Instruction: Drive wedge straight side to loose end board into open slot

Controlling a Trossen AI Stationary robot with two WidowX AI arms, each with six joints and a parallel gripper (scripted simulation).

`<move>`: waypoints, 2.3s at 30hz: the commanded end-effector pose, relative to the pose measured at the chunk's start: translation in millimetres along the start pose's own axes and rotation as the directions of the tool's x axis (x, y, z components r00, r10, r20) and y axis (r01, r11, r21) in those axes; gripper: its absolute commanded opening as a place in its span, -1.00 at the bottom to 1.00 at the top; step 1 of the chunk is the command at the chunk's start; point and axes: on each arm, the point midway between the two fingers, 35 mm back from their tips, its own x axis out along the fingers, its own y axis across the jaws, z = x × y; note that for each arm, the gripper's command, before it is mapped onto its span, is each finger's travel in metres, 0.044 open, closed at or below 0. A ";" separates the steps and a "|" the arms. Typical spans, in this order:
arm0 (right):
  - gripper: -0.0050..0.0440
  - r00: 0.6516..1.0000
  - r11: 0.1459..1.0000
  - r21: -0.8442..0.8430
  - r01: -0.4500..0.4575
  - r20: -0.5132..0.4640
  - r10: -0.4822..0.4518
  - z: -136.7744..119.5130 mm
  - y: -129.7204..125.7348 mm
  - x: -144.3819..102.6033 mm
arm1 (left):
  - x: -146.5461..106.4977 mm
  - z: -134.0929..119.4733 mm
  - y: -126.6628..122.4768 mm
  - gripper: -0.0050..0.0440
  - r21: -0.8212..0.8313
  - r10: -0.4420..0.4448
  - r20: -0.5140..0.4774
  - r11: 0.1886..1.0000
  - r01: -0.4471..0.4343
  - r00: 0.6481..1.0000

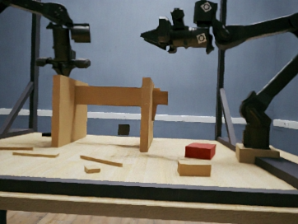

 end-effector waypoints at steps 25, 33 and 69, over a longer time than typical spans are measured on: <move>-1.00 0.977 0.981 0.073 -0.181 -0.097 0.188 -32.1 22.4 50.9 | -1.6 5.9 0.3 -0.08 0.002 0.000 0.017 1.000 0.000 1.000; -1.00 1.000 1.000 0.008 -0.001 0.004 0.000 -0.6 1.0 0.6 | -1.6 5.9 0.3 -0.08 0.002 0.000 0.017 1.000 0.000 1.000; -1.00 1.000 1.000 -0.011 0.017 0.007 -0.017 1.8 -1.7 -73.1 | -1.6 5.9 0.3 -0.08 0.002 0.000 0.017 1.000 0.000 1.000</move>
